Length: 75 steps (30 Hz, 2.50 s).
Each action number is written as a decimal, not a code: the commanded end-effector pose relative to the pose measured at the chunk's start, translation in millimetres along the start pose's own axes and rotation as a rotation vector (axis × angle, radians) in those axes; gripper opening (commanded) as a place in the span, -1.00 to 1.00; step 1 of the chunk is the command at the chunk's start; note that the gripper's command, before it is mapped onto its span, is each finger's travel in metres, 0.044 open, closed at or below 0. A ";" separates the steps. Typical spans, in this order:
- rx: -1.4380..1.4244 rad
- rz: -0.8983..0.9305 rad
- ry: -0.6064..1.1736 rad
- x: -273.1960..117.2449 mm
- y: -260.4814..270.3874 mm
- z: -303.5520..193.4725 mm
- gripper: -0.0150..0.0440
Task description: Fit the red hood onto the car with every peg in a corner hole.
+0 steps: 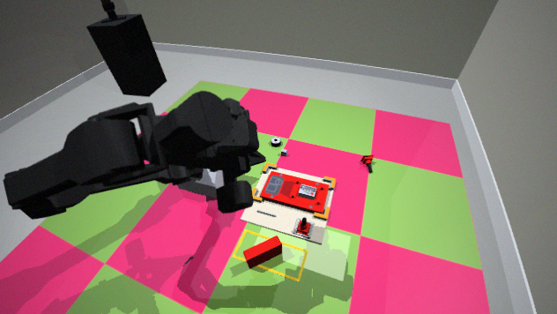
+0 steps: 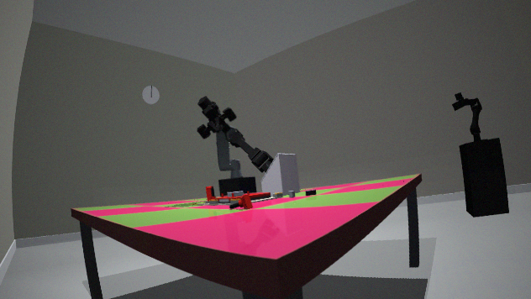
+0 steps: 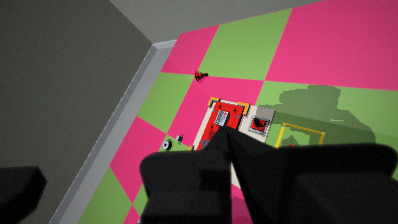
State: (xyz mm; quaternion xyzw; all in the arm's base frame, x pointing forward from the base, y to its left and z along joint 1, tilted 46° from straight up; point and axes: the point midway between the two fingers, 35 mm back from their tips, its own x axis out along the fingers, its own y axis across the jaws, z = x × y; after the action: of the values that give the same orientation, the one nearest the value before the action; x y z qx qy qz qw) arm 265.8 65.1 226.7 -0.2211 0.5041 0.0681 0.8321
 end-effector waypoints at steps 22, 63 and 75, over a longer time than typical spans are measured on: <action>-0.417 -0.318 0.801 90.2 -188.5 -97.3 -0.49; -0.417 -0.318 0.801 116.6 -188.4 -127.6 -0.49; -0.417 -0.317 0.801 117.8 -181.6 -130.9 -0.49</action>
State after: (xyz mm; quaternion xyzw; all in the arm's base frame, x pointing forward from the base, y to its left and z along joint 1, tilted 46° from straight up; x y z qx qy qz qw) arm 278.8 -168.7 127.5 -0.4661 0.7223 -0.0491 0.5085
